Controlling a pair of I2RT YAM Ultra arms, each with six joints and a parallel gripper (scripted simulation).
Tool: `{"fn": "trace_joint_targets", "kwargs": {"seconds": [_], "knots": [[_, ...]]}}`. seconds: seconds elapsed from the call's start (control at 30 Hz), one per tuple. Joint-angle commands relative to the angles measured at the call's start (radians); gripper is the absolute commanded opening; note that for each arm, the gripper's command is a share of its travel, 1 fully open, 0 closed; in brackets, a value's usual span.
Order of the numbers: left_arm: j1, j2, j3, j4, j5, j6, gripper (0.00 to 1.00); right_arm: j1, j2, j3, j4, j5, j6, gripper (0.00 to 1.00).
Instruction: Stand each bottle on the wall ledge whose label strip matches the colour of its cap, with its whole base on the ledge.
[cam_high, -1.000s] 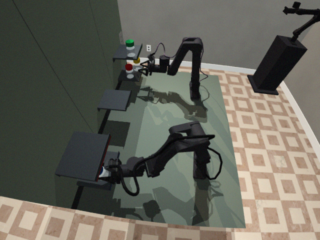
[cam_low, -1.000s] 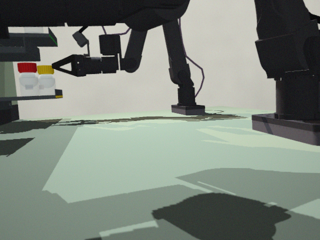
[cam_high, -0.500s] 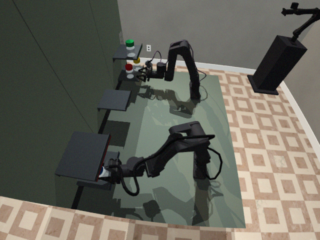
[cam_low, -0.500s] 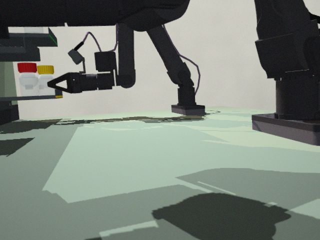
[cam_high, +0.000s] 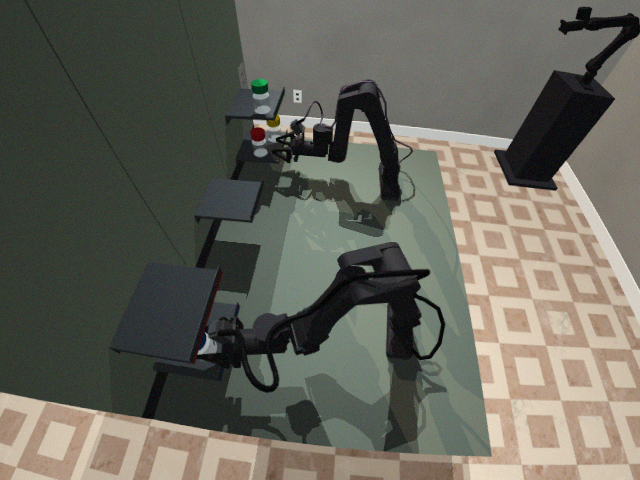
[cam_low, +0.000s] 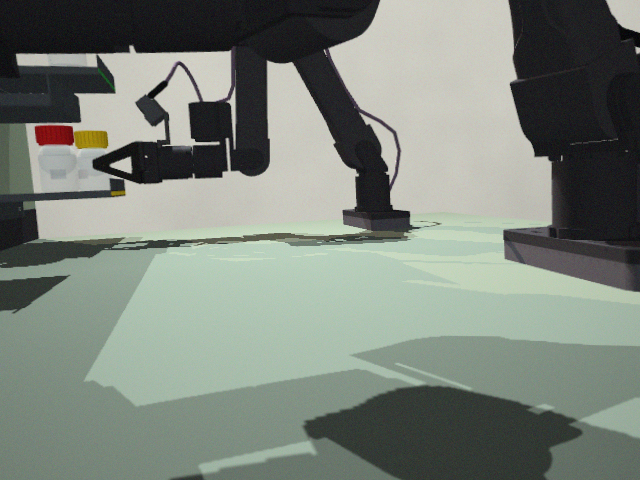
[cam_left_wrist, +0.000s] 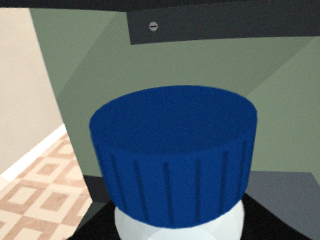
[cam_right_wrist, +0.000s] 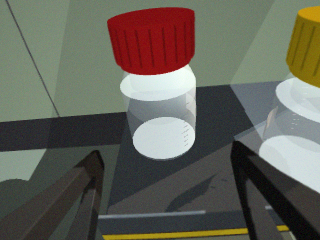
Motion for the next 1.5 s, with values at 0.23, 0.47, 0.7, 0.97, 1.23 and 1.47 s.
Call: {"fn": "trace_joint_targets", "kwargs": {"seconds": [0.23,0.47,0.7,0.97,1.23,1.47], "knots": [[-0.002,-0.015,0.034,0.058,-0.001,0.001,0.52,0.023,-0.016,0.084,-0.063,0.018,0.005,0.81],[-0.002,-0.015,0.034,0.058,-0.001,0.001,0.52,0.024,0.011,0.129,-0.090,0.018,0.005,0.81],[-0.001,0.001,0.025,0.127,0.000,0.001,0.52,0.025,0.028,0.168,-0.113,0.019,0.005,0.81],[-0.001,0.078,0.015,0.181,0.001,-0.002,0.52,0.025,0.047,0.215,-0.140,0.019,0.005,0.81],[0.000,0.145,0.007,0.265,0.004,-0.006,0.52,0.026,0.061,0.247,-0.158,0.019,0.005,0.81],[0.000,0.141,0.008,0.268,0.003,-0.005,0.52,0.025,0.062,0.247,-0.158,0.019,0.005,0.81]]}}
